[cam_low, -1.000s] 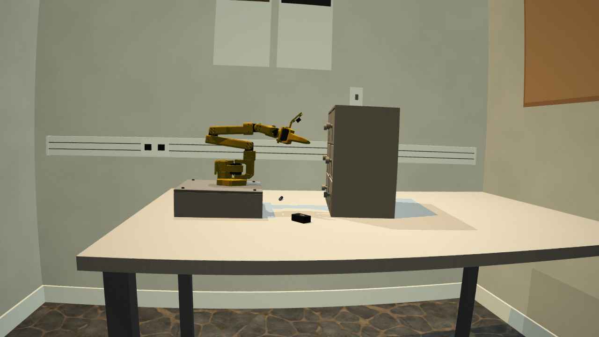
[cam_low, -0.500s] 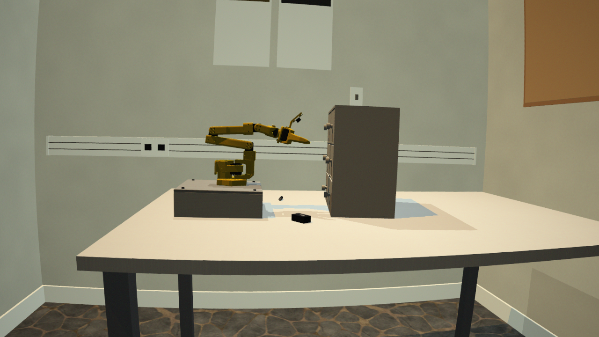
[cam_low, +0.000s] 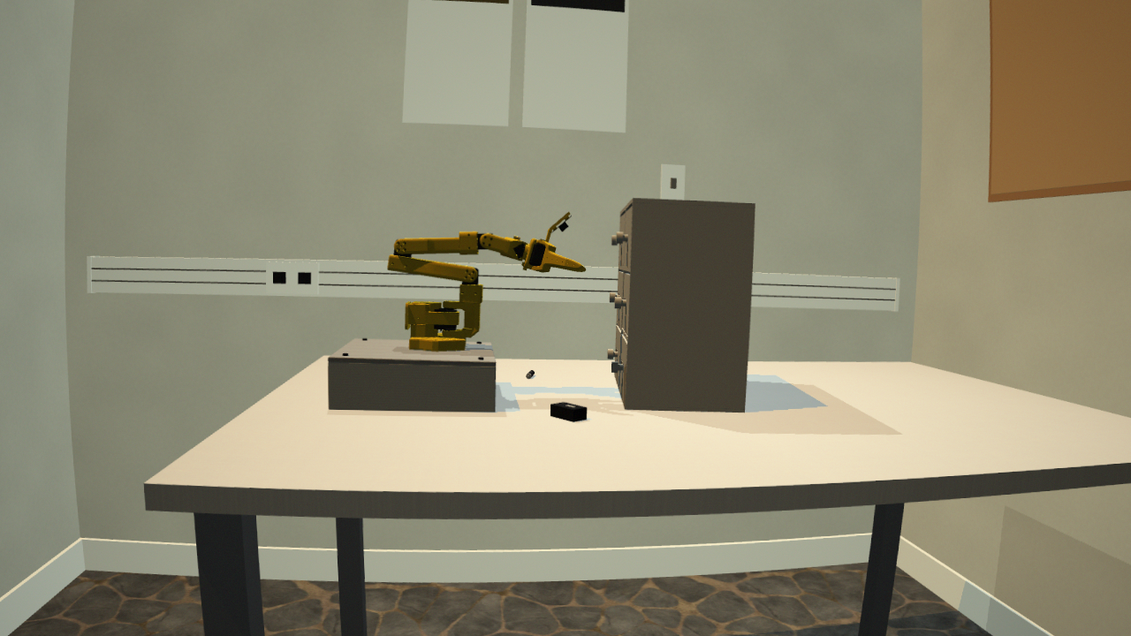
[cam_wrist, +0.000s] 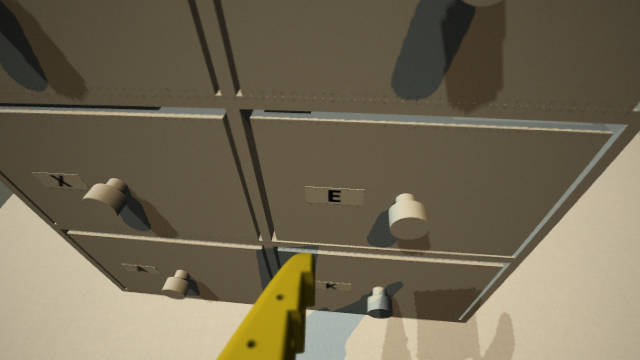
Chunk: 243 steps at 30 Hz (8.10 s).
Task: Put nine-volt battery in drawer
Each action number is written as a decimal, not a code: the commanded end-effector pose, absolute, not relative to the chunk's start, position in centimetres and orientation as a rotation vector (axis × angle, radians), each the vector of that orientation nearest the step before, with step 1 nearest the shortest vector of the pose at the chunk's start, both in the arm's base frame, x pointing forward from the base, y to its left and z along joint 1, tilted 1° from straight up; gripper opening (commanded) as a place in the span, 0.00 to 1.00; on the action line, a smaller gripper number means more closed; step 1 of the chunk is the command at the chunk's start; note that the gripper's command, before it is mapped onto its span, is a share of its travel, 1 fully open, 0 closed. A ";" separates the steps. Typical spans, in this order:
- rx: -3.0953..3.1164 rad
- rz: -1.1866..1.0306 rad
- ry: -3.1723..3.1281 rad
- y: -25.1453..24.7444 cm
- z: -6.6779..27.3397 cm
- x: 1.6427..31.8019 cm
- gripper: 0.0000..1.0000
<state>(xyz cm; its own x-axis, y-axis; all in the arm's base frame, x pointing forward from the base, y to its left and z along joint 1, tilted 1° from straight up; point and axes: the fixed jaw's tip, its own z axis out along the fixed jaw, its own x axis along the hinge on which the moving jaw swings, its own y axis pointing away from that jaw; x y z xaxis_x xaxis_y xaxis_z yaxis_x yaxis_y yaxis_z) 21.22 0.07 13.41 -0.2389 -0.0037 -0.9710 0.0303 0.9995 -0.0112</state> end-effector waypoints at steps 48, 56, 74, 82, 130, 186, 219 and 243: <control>0.039 -0.038 1.823 -0.2 12.6 21.0 0.50; 0.039 -0.038 1.823 -0.2 12.6 21.0 0.50; 0.039 -0.038 1.823 -0.2 12.6 21.0 0.50; 0.039 -0.038 1.823 -0.2 12.6 21.0 0.50; -0.286 0.266 1.621 9.2 13.6 23.0 0.50; -0.347 0.351 1.532 11.7 11.2 22.7 0.50; -0.352 0.356 1.531 11.9 11.2 22.7 0.50; -0.352 0.356 1.531 11.9 11.2 22.7 0.50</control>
<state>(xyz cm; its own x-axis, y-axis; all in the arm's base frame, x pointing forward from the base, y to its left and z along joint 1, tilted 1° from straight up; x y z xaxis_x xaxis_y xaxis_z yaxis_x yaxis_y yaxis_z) 22.72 11.69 11.11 0.0089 -0.0061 -0.9999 -0.4304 0.9026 -0.0094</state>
